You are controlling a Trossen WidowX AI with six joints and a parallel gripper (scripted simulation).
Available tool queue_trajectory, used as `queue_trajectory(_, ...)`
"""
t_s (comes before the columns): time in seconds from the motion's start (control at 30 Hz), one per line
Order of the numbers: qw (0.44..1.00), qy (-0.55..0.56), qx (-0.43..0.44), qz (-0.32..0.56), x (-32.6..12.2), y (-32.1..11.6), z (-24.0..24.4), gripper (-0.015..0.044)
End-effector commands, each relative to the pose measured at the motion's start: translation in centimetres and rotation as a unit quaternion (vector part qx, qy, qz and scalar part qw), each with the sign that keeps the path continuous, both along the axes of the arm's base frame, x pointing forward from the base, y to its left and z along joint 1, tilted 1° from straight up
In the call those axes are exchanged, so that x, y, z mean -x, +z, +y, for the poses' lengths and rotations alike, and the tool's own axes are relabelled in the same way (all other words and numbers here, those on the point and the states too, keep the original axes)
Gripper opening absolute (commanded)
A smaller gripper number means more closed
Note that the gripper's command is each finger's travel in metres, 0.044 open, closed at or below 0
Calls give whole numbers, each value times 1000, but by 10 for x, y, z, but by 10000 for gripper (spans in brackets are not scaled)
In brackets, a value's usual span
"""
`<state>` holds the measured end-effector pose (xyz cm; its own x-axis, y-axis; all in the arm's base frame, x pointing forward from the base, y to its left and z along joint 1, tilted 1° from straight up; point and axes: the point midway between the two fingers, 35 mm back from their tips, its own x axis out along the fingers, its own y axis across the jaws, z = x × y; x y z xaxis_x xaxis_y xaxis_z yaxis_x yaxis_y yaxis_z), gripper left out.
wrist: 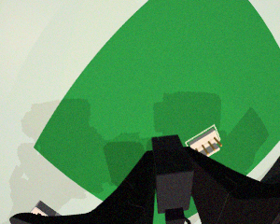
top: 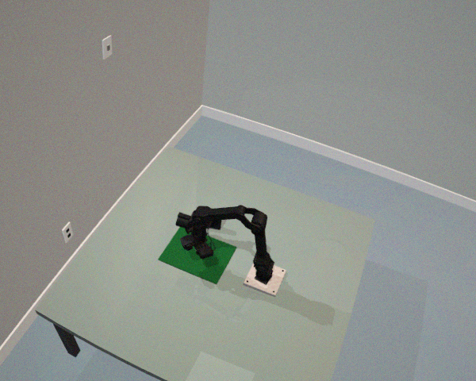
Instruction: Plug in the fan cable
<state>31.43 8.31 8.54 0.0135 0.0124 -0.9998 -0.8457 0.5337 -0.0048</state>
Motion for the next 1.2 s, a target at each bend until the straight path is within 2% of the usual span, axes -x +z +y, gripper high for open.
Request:
queue_trajectory(0.0,997,76,0,0,-2,0,-3,0)
queue_trajectory(0.57,932,362,5,-4,-10,0,-17,0)
queue_trajectory(1.17,776,630,9,-7,-18,-1,-33,0)
